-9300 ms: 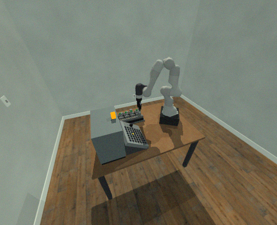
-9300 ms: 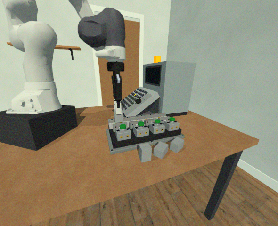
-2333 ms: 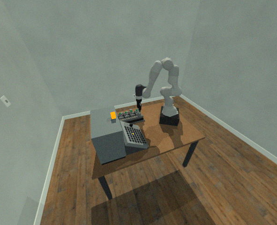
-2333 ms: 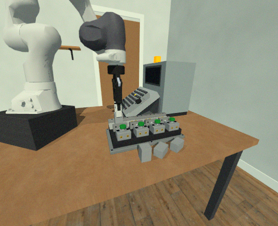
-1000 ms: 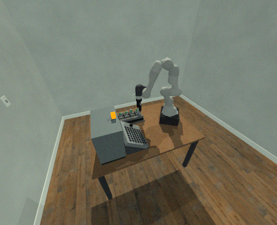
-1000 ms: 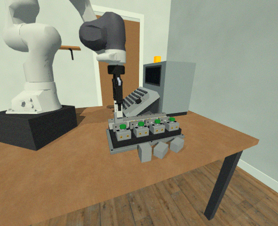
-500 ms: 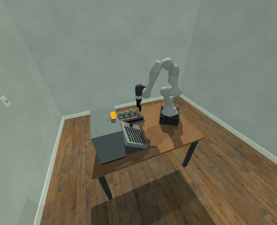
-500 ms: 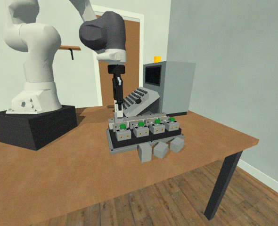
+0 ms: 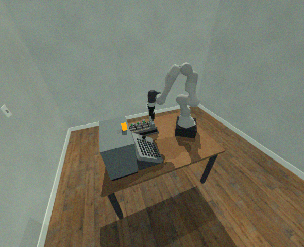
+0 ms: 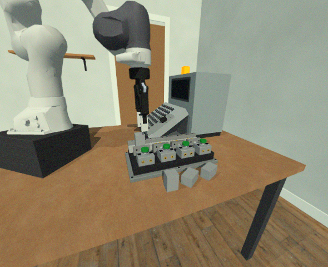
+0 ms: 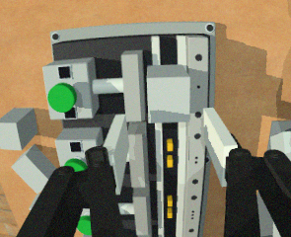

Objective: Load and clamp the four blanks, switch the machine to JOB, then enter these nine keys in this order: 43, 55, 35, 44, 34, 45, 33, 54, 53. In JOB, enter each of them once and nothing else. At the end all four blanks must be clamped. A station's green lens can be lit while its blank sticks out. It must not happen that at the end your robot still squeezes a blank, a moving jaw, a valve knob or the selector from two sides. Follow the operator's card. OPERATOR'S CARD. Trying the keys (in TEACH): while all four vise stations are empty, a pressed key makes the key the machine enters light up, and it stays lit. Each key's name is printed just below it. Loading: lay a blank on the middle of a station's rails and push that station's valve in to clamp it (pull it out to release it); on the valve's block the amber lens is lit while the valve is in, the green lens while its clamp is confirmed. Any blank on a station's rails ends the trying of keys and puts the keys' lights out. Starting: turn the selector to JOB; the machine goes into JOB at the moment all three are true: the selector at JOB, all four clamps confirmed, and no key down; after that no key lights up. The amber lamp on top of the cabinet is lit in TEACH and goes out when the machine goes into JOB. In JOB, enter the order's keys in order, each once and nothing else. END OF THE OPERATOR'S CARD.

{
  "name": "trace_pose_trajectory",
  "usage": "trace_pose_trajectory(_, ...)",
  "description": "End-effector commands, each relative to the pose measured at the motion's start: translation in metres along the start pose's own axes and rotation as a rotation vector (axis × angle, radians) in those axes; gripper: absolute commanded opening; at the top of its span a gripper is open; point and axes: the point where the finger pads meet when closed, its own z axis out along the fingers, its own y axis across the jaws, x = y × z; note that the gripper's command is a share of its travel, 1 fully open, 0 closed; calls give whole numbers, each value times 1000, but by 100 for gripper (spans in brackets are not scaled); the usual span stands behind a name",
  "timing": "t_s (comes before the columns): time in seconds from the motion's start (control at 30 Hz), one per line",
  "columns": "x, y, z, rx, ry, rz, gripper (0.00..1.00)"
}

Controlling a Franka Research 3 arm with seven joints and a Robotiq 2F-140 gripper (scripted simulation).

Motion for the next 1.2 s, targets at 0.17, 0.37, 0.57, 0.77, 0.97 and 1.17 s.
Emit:
trace_pose_trajectory(0.17,11,4,-30,12,19,39,40)
trace_pose_trajectory(0.37,10,4,-54,12,19,39,40)
trace_pose_trajectory(0.57,10,5,-67,12,19,39,40)
trace_pose_trajectory(0.77,10,5,-73,12,19,39,40)
trace_pose_trajectory(0.97,10,5,-73,12,19,39,0)
trace_pose_trajectory(1.17,10,5,-73,12,19,39,0)
